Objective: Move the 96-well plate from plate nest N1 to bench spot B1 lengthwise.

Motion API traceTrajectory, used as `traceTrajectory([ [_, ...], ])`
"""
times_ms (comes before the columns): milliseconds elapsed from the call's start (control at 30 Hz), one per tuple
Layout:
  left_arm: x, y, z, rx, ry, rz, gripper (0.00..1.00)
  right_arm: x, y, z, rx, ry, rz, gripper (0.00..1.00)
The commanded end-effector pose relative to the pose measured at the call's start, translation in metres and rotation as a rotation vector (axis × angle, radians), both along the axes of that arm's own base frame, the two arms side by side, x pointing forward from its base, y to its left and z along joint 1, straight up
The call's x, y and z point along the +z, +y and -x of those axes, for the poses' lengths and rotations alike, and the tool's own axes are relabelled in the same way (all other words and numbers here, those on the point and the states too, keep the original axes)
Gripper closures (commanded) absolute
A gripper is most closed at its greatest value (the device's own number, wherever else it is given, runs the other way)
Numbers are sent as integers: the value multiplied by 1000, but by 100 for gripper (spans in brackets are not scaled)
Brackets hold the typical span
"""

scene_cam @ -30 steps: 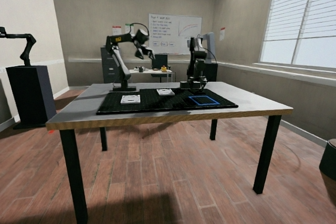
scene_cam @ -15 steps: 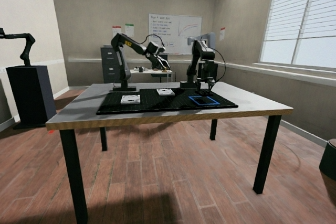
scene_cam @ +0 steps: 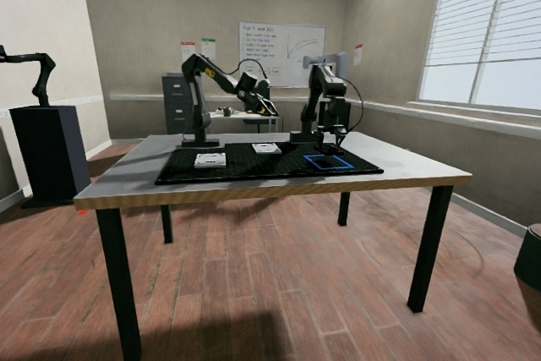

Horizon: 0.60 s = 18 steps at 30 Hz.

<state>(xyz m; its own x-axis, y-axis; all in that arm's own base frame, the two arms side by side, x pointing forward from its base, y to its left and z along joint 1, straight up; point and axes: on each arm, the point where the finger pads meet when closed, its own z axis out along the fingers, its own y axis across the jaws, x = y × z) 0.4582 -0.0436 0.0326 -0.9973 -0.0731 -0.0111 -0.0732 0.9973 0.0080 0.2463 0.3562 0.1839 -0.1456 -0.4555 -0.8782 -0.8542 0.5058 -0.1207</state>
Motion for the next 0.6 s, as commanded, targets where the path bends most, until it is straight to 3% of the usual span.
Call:
traceTrajectory([
  [0,-7,-5,-10,0,-45,7,22,13,6,2,19,-27,-34,0],
  [233,-15,-3,-5,4,-30,4,22,13,6,2,19,-27,-34,0],
  [333,-32,-2,0,4,-5,2,22,13,6,2,19,-27,-34,0],
  [567,-26,-2,0,4,-7,2,22,13,6,2,19,-27,-34,0],
])
